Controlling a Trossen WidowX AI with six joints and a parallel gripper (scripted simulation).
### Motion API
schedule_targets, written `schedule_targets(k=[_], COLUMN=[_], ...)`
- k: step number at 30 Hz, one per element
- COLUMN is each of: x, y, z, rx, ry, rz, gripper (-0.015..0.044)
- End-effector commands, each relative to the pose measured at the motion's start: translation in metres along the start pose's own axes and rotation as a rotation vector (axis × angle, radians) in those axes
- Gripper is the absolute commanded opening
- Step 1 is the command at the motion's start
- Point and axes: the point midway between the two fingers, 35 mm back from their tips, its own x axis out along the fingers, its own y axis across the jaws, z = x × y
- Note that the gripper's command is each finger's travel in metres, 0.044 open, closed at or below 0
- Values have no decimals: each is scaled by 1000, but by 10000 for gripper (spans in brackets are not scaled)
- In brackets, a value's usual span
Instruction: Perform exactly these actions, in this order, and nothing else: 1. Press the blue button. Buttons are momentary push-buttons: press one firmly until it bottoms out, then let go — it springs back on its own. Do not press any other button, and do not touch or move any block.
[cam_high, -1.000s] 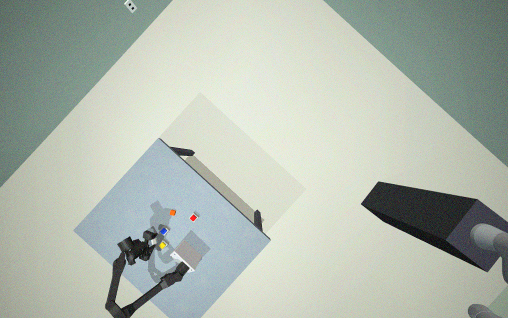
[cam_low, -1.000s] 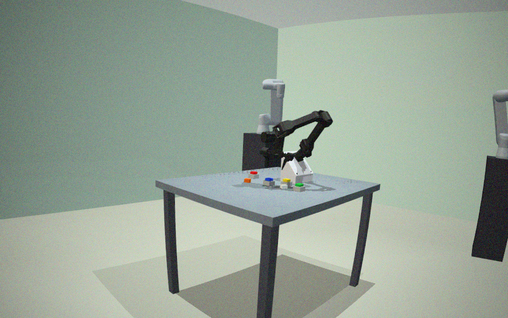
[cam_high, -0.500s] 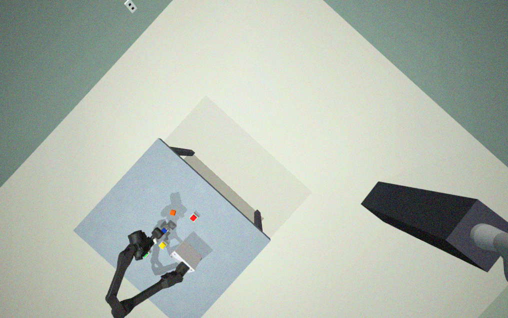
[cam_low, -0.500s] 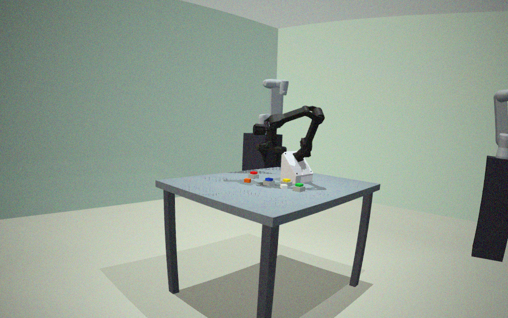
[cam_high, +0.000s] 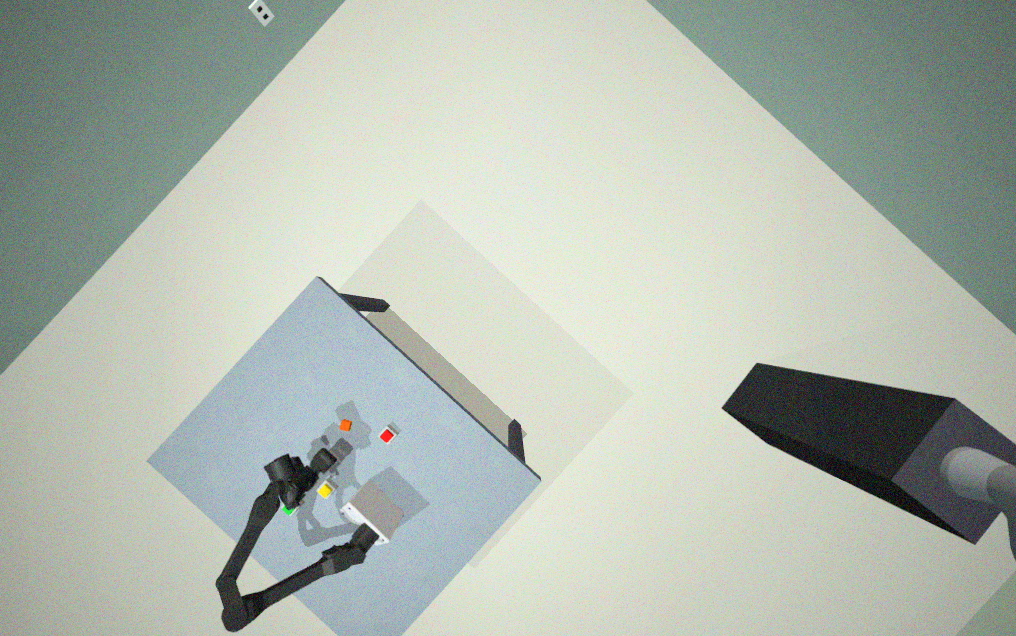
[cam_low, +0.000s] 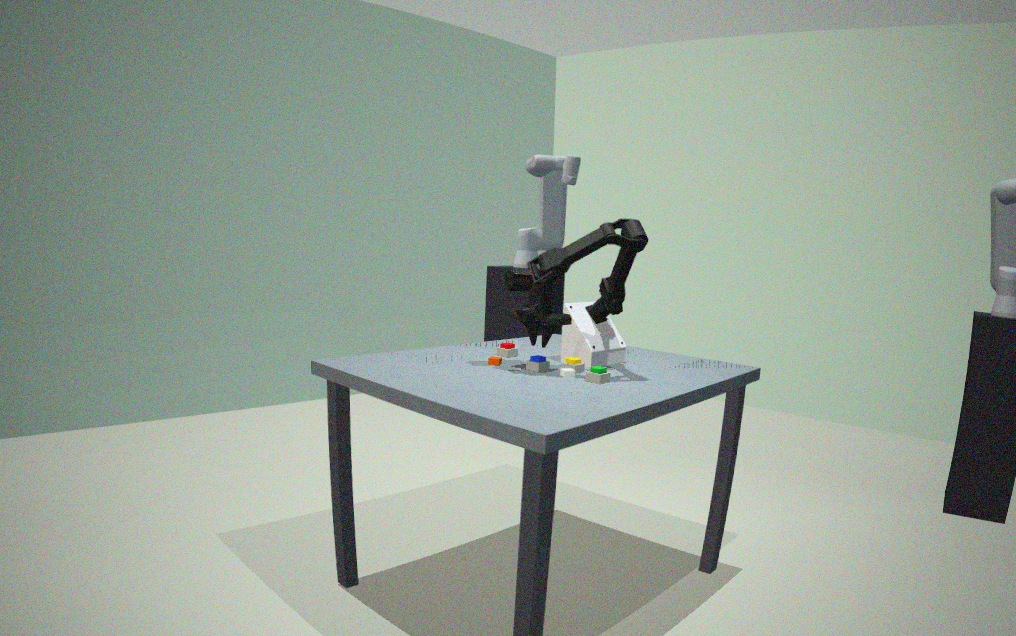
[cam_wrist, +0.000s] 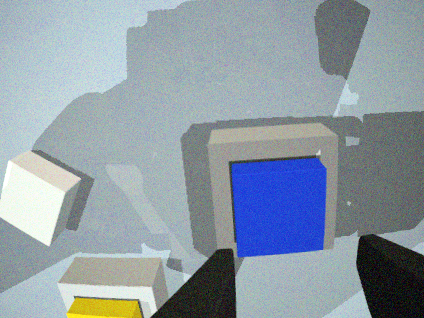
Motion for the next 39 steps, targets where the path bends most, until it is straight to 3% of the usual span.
schedule_targets(k=[1, 39], x=[3, 36], y=[1, 1], z=[-1, -1], rx=[6, 6], ry=[0, 0], rz=[5, 6], gripper=[20, 20])
